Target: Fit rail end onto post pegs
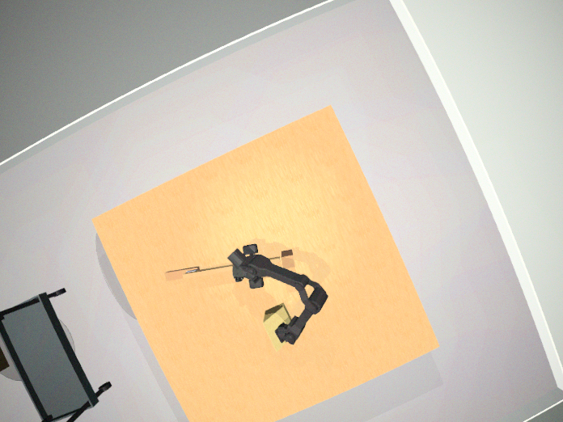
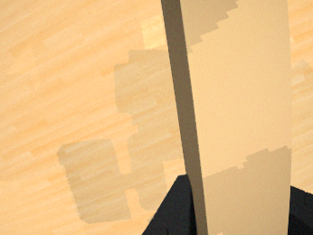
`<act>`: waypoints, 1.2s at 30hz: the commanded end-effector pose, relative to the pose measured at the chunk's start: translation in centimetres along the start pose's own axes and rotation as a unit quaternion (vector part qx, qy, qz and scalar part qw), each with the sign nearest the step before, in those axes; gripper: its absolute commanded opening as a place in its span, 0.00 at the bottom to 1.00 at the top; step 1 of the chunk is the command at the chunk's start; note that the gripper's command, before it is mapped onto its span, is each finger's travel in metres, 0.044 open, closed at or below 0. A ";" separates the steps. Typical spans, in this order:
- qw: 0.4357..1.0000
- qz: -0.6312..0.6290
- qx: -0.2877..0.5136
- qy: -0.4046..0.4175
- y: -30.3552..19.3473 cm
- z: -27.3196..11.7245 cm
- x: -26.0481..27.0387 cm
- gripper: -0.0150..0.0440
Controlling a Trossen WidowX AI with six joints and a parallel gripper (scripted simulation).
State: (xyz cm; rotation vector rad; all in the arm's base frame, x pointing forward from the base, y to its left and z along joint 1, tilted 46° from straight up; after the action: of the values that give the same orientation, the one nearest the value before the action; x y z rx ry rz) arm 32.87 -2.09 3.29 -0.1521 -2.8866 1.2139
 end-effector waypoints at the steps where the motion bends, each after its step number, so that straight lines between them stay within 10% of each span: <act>1: 1.000 0.000 0.000 -0.003 -0.4 -0.2 0.0 0.25; 36: 1.000 0.000 0.000 -0.003 -1.0 0.0 0.2 0.25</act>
State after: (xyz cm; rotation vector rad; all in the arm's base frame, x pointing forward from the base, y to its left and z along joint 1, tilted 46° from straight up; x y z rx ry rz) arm 32.64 -2.58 3.66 -0.1503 -2.8913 1.2080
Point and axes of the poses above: the point midway between the two fingers, 35 mm back from their tips, its own z axis out along the fingers, its own x axis across the jaws, y = z × x, the point moved 4 cm from there along -z, back along the fingers, and after that the axes turned 14 degrees about -z, right-handed, at the moved point
